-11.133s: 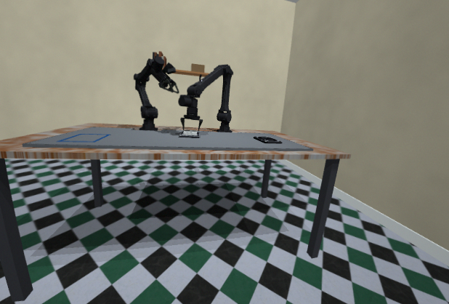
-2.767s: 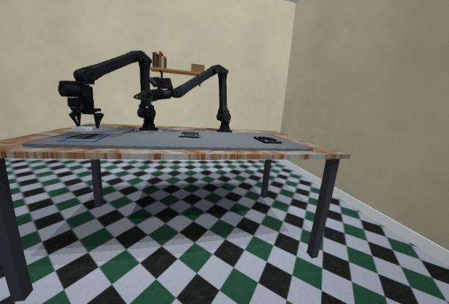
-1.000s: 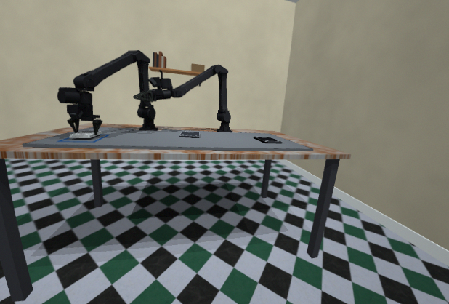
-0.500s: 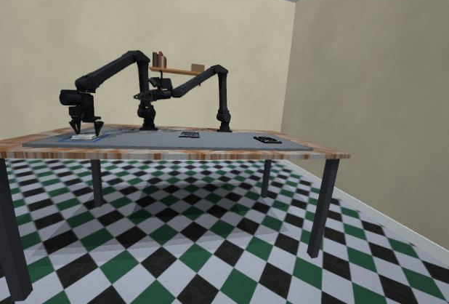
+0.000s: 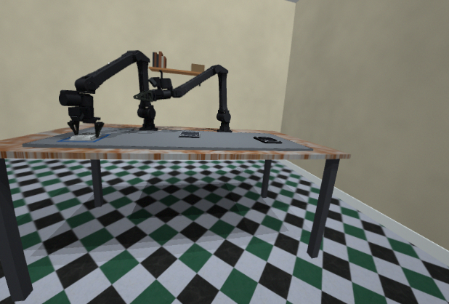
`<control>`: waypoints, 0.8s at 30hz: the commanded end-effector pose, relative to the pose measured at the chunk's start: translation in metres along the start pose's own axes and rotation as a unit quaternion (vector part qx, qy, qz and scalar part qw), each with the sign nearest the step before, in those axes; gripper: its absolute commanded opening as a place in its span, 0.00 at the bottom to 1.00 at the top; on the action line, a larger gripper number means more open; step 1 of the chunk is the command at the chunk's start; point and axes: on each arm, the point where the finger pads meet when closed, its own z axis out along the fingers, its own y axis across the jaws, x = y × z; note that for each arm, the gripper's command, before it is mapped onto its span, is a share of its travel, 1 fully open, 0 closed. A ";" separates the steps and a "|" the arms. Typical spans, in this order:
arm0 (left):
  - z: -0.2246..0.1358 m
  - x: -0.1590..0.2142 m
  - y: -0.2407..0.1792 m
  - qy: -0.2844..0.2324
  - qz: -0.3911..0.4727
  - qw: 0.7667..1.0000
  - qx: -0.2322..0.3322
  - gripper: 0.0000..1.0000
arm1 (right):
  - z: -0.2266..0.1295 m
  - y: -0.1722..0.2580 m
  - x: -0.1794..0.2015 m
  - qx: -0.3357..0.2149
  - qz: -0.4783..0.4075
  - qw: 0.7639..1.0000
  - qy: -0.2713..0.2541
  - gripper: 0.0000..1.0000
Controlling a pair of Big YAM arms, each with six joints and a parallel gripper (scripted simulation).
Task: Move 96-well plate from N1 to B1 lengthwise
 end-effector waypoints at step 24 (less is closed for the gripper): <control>0.015 -0.020 0.005 -0.021 -0.007 1.000 -0.004 1.00 | -0.067 -0.010 -0.032 0.032 0.001 0.998 -0.055 1.00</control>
